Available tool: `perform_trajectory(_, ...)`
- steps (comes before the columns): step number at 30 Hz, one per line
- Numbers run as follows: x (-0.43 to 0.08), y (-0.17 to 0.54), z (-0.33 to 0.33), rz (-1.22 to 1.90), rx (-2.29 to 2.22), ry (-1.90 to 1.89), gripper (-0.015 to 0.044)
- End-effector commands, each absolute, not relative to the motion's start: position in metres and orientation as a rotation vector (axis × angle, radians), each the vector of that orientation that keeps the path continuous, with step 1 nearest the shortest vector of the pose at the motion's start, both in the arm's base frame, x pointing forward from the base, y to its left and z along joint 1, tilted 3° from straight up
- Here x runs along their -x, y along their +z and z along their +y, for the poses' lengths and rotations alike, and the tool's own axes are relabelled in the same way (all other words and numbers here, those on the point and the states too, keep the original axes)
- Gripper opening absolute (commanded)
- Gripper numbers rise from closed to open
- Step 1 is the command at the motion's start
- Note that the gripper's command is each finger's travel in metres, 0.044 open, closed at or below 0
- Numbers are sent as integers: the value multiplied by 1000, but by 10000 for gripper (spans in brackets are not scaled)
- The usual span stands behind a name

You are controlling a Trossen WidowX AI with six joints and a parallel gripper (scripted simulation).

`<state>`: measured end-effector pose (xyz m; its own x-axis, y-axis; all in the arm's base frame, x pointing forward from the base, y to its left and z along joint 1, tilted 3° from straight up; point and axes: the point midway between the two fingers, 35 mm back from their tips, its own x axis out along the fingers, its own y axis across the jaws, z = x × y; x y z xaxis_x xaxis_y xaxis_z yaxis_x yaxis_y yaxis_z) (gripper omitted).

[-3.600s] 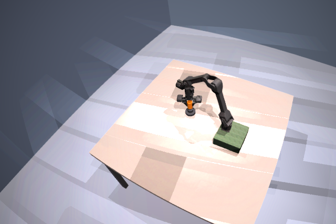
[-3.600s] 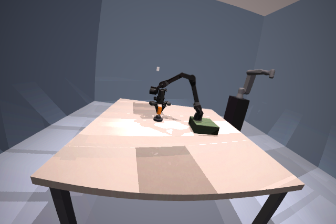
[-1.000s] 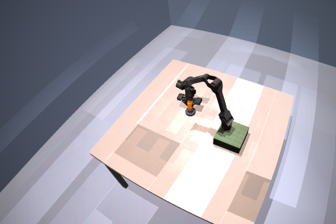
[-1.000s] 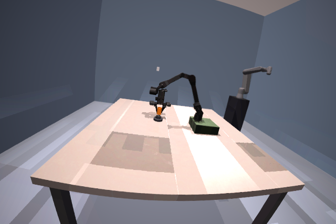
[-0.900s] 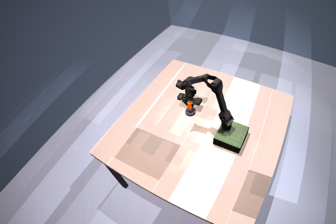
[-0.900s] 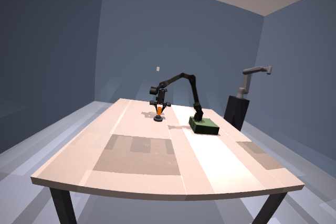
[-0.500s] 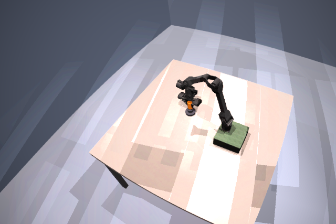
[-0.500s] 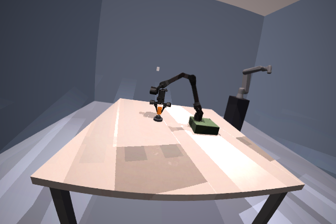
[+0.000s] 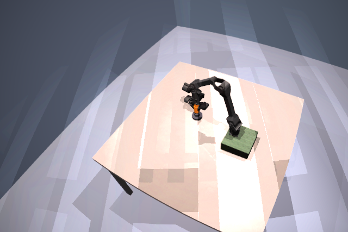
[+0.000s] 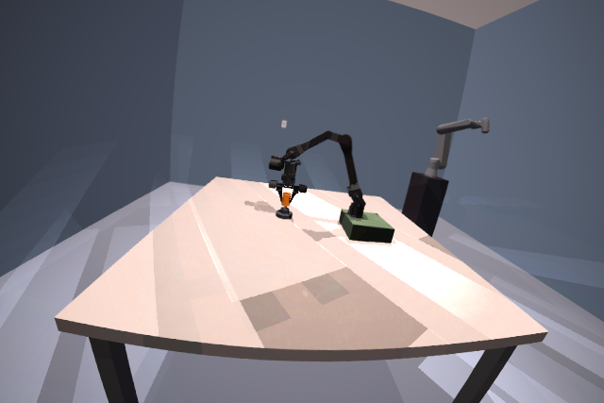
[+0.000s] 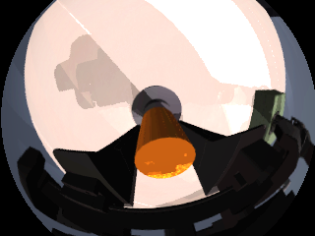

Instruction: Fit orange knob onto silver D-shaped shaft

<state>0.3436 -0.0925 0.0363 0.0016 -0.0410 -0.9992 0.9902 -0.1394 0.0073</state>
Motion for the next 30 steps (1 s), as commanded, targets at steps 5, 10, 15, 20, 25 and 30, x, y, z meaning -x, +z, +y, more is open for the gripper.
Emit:
perform_trajectory(5, -341, 34, -92, 1104, -1283, -1331, 0)
perform_trajectory(10, -339, 34, -92, 1104, -1283, -1332, 0)
perform_trajectory(15, -338, 34, -91, 1105, -1283, -1332, 0)
perform_trajectory(20, -338, 34, -91, 1105, -1283, -1332, 0)
perform_trajectory(25, -339, 37, -91, 1104, -1283, -1332, 0)
perform_trajectory(30, -338, 39, -91, 1091, -1302, -1350, 0)
